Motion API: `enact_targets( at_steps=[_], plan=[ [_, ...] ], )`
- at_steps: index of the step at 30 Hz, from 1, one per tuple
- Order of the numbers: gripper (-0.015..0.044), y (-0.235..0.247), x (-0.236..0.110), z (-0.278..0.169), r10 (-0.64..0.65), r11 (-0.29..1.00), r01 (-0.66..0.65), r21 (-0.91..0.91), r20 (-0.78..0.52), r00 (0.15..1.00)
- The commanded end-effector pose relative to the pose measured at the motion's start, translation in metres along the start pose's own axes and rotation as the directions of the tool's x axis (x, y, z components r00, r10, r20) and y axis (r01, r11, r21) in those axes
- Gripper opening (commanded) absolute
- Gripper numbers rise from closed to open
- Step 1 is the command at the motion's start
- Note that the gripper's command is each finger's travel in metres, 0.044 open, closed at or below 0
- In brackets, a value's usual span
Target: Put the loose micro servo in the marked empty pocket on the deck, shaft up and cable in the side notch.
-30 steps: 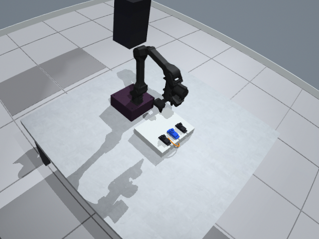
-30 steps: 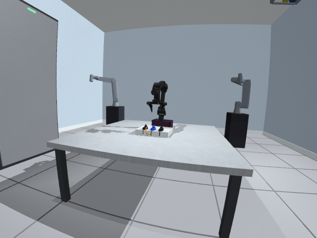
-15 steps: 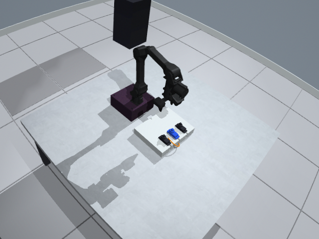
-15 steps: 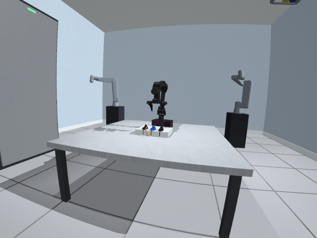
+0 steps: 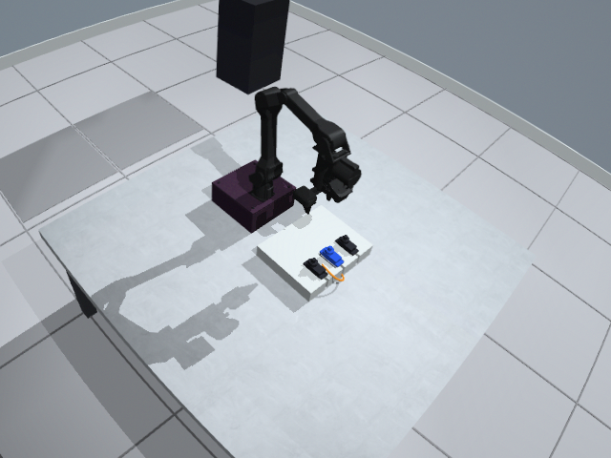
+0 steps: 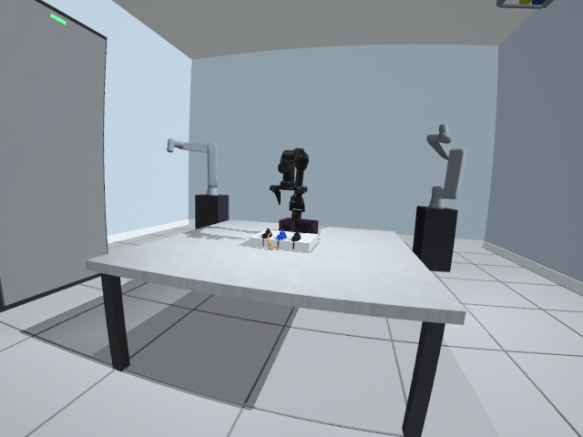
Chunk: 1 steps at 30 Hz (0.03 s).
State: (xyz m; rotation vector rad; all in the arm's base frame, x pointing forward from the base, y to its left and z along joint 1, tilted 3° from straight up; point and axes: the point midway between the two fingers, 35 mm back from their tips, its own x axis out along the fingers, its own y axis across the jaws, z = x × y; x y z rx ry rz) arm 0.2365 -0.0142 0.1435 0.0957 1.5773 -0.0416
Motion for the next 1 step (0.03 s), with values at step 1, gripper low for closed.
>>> enact_targets(
  at_steps=[1],
  plan=[
    [0.044, -0.0001, -0.0005, -0.0004, 0.0, 1.0, 0.0, -0.004, -0.001, 1.0]
  ],
)
